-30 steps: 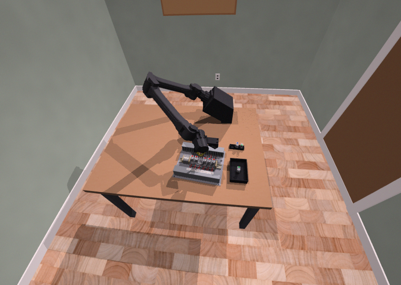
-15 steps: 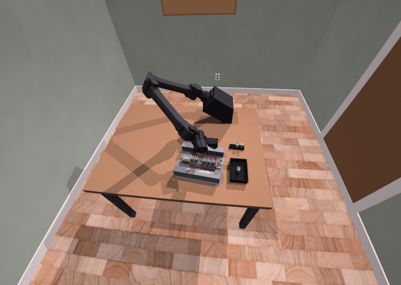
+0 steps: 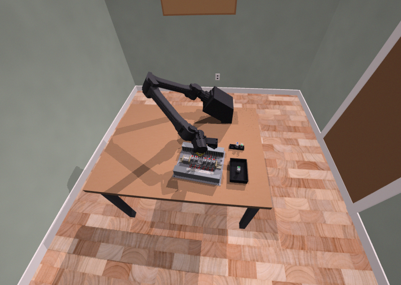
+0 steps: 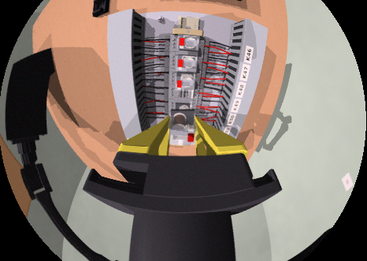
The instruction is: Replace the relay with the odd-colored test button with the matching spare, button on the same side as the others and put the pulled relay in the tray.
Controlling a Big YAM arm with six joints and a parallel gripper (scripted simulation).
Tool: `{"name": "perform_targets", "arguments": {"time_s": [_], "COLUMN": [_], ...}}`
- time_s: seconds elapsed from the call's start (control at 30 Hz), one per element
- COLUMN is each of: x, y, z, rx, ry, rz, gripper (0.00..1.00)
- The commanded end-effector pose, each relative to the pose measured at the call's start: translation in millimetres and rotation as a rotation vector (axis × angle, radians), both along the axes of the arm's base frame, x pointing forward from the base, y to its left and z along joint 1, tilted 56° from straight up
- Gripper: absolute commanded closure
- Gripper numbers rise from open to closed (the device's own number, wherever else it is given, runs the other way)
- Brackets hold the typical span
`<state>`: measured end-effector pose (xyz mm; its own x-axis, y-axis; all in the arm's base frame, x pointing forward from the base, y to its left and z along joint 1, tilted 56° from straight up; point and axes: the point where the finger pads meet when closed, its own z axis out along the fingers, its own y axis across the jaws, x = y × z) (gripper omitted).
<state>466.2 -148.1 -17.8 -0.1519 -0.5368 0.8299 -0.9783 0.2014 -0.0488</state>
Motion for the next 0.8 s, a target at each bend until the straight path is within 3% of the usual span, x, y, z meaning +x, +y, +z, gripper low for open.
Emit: {"name": "perform_targets", "arguments": {"time_s": [0.0,0.5,0.63,0.77], "x": [14.2,14.3,14.4,14.4], "y": [-9.1,-9.1,-9.1,-9.1], "z": [13.2,12.7,12.7,12.7], "rx": [-0.001,-0.002,-0.012,-0.03], "ry": [-0.046,-0.055,-0.116,-0.227], "rz": [-0.014,-0.021,-0.063,-0.139], "gripper": [1.0,1.0,1.0,1.0]}}
